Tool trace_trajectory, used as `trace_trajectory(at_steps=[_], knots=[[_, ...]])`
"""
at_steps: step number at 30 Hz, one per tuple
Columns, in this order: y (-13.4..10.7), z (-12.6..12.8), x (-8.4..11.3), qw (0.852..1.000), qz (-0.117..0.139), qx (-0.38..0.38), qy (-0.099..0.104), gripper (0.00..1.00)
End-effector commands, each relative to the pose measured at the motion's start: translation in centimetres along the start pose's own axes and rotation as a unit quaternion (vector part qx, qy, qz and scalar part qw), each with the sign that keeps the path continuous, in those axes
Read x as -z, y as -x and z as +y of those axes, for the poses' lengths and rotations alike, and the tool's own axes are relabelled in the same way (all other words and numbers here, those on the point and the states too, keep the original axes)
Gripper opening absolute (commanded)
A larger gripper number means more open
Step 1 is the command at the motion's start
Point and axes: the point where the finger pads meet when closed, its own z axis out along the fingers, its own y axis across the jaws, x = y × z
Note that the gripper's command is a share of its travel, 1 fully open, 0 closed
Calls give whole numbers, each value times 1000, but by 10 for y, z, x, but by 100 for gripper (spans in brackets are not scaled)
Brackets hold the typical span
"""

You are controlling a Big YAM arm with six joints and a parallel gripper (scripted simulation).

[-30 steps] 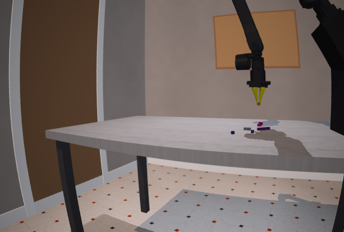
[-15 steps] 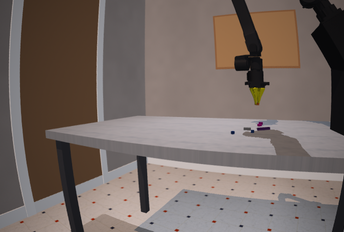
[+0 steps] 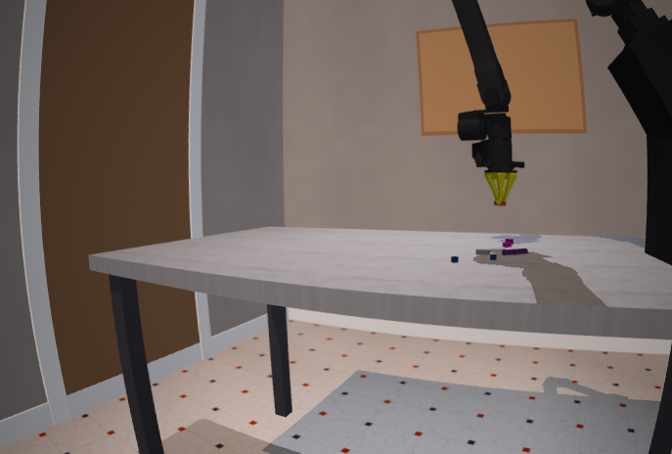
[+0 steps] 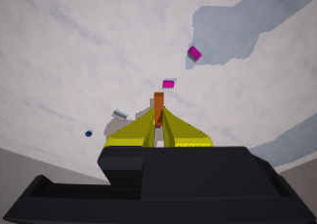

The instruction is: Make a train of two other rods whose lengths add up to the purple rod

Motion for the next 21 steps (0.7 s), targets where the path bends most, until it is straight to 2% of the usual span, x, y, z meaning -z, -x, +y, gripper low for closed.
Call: trace_trajectory(at_steps=[1, 2, 3, 5, 6, 10, 11, 16, 17, 18, 19, 21], knots=[[-6, -3, -4, 999, 11, 43, -6, 4], [-11, -3, -4, 999, 15, 47, -7, 4], [7, -11, -3, 997, 8, 72, -7, 4], [7, -11, -3, 997, 8, 72, -8, 4], [13, -14, -3, 994, 8, 110, -7, 4], [13, -14, -3, 994, 8, 110, -7, 4], [20, -17, -3, 989, 8, 147, -6, 4], [9, -10, -5, 987, 15, 158, -4, 4], [26, -20, -3, 983, 8, 183, -6, 4], [26, -20, -3, 983, 8, 183, -6, 4], [33, -23, -3, 976, 9, 218, -5, 4], [33, -23, -3, 976, 9, 218, -5, 4]])
